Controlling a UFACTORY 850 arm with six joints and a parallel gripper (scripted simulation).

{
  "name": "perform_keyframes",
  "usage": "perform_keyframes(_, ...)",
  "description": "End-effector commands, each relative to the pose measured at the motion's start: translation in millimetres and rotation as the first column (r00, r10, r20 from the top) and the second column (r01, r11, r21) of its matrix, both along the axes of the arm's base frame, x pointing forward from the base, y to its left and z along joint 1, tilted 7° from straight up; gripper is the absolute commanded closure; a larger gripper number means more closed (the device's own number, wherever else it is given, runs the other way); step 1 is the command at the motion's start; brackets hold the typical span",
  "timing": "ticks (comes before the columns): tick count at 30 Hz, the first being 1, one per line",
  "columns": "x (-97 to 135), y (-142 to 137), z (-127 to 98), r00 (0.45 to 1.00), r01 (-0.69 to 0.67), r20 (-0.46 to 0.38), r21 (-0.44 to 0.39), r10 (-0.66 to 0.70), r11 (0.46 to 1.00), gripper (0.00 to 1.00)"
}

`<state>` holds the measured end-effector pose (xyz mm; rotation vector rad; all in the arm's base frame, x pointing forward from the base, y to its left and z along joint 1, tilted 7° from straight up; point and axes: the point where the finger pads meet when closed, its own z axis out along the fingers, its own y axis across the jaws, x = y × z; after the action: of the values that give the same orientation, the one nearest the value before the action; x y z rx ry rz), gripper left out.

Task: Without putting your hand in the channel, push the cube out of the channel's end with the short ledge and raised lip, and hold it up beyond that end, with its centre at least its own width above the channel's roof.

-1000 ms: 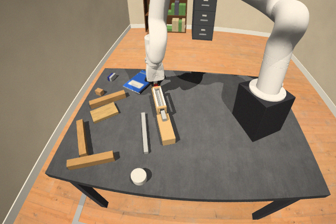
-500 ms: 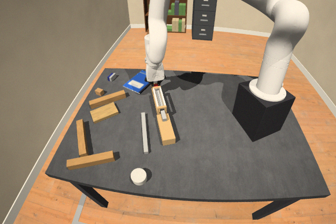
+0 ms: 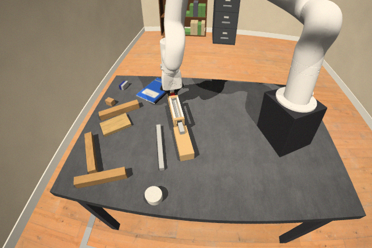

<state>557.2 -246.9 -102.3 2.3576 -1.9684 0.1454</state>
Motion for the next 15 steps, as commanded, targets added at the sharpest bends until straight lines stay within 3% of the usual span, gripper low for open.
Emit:
perform_keyframes(1,1.1,-0.3,1.5,1.0,0.0,0.002,-0.001,0.0,1.0,1.0)
perform_keyframes(7,0.7,0.9,12.0,1.0,0.0,0.002,-0.001,0.0,1.0,1.0)
perform_keyframes(15,-0.9,6.8,63.9,1.0,0.0,0.002,-0.001,0.0,1.0,1.0)
